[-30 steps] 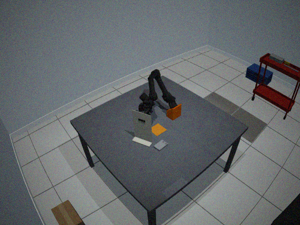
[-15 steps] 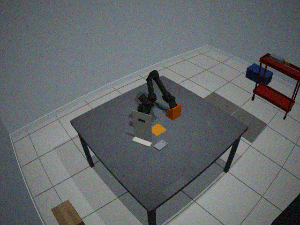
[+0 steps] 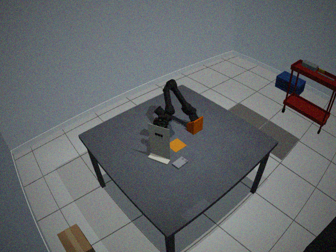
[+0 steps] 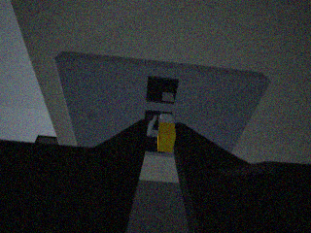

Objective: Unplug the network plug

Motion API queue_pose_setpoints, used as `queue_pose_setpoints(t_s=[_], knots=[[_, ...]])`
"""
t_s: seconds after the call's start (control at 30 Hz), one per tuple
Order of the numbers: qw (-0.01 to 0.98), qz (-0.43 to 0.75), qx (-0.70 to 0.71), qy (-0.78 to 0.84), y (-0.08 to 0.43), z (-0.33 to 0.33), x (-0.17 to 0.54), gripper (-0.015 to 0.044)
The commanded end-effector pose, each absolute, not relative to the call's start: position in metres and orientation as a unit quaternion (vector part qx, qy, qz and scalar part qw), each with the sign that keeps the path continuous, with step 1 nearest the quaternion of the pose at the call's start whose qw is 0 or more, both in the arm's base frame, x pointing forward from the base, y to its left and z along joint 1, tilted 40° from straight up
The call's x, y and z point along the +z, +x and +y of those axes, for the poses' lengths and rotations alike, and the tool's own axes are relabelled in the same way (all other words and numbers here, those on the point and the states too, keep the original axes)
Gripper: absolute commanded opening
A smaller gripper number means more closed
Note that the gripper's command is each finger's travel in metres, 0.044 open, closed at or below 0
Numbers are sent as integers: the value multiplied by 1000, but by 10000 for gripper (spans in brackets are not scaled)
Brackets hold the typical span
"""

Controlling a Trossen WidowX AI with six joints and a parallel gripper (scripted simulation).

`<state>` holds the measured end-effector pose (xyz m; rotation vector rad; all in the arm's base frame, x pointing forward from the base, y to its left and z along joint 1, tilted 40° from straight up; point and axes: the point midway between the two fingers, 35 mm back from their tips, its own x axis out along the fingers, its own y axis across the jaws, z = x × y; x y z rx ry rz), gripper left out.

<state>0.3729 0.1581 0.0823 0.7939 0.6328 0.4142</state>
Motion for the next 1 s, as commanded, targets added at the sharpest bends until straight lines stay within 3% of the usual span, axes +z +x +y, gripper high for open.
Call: queue_pose_setpoints(t_s=[0.0, 0.27, 0.97], knots=[[853, 302, 193, 379, 374, 158, 80, 51], [853, 302, 193, 379, 374, 158, 80, 0], [853, 302, 193, 379, 366, 154, 83, 0]])
